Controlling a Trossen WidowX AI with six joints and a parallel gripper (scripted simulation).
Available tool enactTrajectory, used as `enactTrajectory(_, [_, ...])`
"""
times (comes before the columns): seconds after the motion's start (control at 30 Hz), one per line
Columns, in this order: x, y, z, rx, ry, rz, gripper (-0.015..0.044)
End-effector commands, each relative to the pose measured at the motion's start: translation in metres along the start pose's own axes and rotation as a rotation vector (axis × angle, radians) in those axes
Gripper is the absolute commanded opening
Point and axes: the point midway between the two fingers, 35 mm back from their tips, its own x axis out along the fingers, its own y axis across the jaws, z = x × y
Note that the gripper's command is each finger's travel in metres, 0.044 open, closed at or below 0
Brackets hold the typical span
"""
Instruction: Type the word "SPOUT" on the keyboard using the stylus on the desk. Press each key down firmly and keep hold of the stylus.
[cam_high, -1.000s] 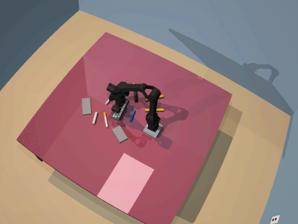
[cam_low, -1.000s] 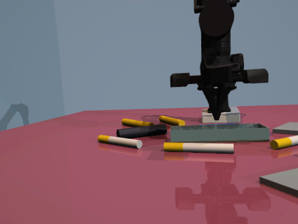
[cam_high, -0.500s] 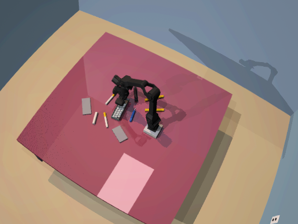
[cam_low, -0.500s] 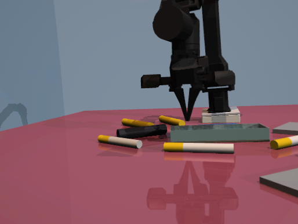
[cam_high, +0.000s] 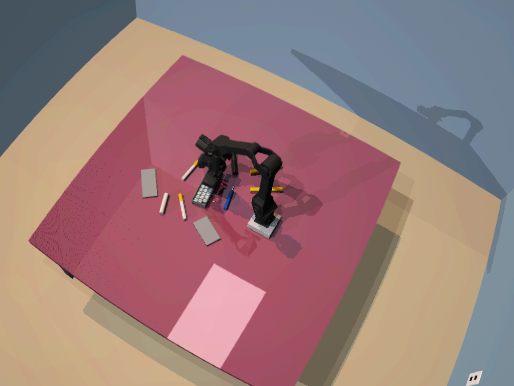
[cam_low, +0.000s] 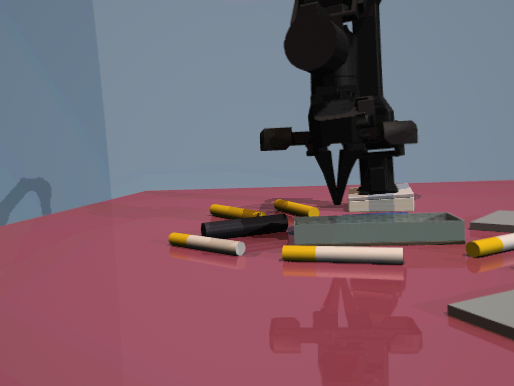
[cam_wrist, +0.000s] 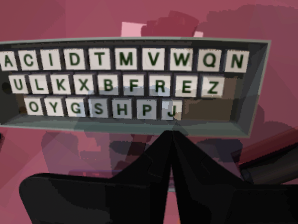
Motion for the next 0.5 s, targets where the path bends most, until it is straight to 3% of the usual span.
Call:
enactTrajectory(0.0, [0.001, 0.004, -0.004, 0.005, -0.001, 0.002, 0.0000])
enactTrajectory(0.23, [0.001, 0.006, -0.004, 0.005, -0.001, 0.002, 0.0000])
enactTrajectory(0.47, [0.001, 0.075, -0.004, 0.006, -0.001, 0.009, 0.0000])
